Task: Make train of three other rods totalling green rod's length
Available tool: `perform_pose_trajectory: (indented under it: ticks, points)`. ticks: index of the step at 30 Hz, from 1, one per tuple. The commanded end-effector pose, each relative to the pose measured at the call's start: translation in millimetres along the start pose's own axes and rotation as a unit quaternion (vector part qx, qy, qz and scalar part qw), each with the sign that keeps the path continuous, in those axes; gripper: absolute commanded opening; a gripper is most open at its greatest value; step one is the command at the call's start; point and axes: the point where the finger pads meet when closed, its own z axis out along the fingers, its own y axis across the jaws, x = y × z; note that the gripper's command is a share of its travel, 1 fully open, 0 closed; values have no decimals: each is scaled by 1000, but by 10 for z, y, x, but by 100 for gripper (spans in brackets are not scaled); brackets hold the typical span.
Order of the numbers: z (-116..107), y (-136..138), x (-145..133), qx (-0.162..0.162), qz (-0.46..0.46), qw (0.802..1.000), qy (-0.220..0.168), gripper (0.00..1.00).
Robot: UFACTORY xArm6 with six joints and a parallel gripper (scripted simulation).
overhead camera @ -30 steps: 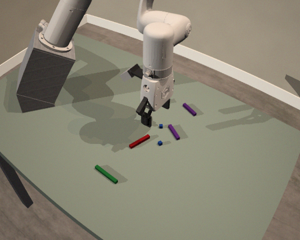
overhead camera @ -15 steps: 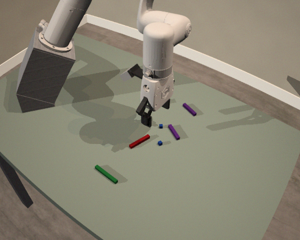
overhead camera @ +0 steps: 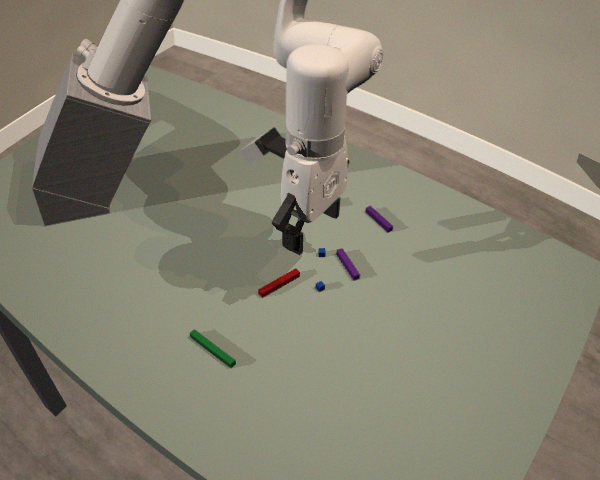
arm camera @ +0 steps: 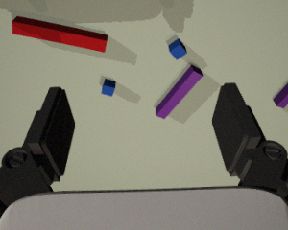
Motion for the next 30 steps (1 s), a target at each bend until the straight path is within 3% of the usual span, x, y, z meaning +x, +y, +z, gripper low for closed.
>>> perform_pose_trajectory:
  ticks: [1,20,22,30]
  points:
    - [-5,0,-9,0,0,1000,-1,100]
    - [2,65,11,0,-1,1000,-2,100]
    - [26,359,131,0,-2,1000,-4,100]
    - [35,740,366,0,-2,1000,-5,100]
